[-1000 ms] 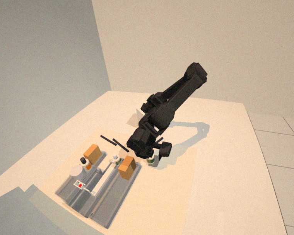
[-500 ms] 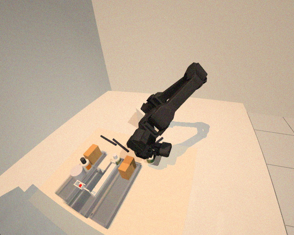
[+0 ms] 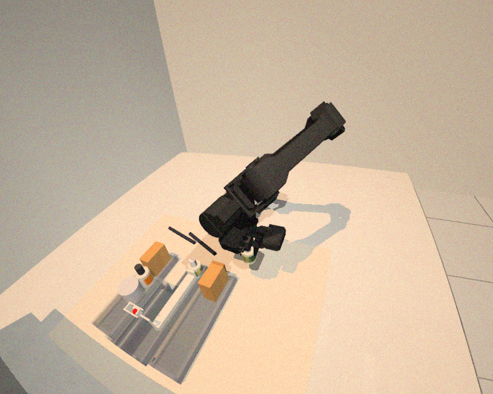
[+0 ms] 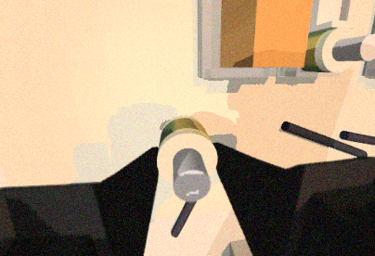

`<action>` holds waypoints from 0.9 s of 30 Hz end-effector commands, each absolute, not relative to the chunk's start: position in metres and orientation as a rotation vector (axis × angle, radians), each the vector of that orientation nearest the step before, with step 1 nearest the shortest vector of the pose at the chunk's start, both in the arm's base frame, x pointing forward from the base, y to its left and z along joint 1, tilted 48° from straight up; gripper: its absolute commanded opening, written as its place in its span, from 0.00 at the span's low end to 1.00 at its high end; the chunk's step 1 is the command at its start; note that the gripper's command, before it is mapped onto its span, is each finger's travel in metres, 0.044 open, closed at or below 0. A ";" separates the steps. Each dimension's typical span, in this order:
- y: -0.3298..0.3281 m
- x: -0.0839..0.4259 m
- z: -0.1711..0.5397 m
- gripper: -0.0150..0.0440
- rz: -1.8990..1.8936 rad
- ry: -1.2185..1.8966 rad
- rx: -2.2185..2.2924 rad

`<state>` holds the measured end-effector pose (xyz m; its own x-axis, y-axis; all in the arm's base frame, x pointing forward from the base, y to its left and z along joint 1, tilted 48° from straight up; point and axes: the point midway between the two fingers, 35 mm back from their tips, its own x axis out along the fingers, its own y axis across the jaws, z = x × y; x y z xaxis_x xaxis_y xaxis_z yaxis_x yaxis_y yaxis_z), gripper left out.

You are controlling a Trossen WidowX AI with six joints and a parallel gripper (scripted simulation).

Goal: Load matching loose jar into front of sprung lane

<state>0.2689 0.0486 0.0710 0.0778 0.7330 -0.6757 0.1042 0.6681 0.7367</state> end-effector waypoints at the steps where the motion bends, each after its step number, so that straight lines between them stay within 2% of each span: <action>1: 0.029 0.265 0.089 0.25 0.542 1.430 0.736; 12: 0.007 0.256 0.111 0.25 0.550 1.428 0.743; 27: -0.025 0.276 0.046 0.25 0.537 1.432 0.748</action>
